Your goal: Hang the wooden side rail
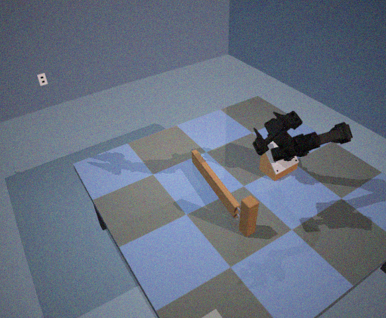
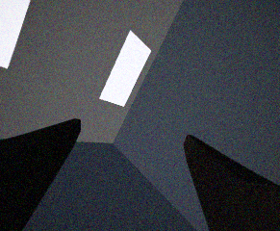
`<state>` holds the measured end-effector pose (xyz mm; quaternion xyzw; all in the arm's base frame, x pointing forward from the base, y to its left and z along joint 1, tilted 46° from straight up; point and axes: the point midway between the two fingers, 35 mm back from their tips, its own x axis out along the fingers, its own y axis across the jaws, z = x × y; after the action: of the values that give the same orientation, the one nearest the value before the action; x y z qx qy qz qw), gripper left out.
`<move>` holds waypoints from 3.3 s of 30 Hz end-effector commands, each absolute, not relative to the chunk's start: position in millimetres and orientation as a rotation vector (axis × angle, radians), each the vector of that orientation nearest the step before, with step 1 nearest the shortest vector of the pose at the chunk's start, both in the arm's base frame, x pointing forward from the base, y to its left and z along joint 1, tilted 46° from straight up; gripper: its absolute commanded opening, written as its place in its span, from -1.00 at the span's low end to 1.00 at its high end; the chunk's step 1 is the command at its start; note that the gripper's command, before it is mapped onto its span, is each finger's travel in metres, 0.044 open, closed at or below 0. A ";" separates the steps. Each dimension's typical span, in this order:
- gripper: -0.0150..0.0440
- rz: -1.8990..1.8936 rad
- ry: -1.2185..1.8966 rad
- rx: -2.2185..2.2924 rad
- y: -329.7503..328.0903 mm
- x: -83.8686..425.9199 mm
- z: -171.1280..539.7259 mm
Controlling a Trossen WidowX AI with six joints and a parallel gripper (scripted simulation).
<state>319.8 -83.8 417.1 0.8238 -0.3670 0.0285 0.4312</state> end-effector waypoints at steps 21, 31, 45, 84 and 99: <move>1.00 -0.188 -0.205 0.796 -43.4 372.5 337.8; 1.00 -0.055 0.069 0.139 -20.2 382.0 287.3; 1.00 0.206 0.212 -0.467 3.3 378.2 238.5; 1.00 1.107 -0.685 -1.887 83.1 290.9 139.2; 1.00 1.057 -1.110 -2.042 101.2 267.6 137.4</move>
<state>298.4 84.4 146.4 0.7527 0.2575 -0.4357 -0.4210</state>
